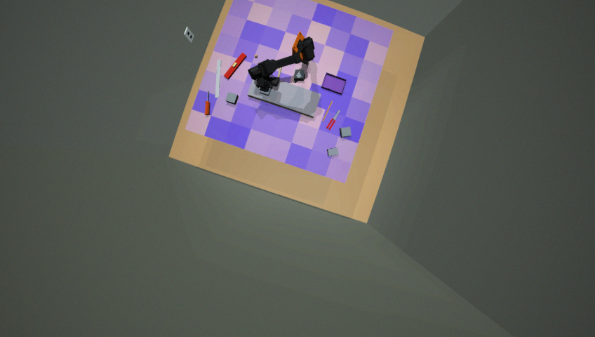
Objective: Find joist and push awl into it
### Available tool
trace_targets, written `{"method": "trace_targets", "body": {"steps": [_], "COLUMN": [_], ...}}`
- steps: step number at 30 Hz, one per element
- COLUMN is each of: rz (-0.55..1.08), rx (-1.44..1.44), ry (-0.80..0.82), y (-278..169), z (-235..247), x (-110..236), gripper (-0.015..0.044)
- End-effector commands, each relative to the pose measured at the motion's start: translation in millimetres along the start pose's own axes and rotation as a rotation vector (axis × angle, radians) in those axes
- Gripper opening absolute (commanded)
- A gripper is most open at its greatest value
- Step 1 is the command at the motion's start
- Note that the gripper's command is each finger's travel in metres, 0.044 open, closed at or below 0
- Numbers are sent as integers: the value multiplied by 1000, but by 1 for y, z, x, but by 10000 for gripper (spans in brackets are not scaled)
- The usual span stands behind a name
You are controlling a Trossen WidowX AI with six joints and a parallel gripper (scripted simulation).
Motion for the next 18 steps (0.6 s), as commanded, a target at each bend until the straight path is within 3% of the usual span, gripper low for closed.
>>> {"method": "trace_targets", "body": {"steps": [1,18], "rz": [-1,-3], "rx": [1,-1], "ry": [-8,-4], "y": [3,12], "z": [-16,-53], "x": [1,2], "gripper": [0,0]}}
Point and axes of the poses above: the point midway between the two fingers, 35 mm back from their tips, its own x axis back along the fingers, its own z axis across the jaws, y = z × x, the point moved 10 cm from there along x, back along the fingers, and after that the axes turned 13 degrees about -x, right-handed, at the moved point
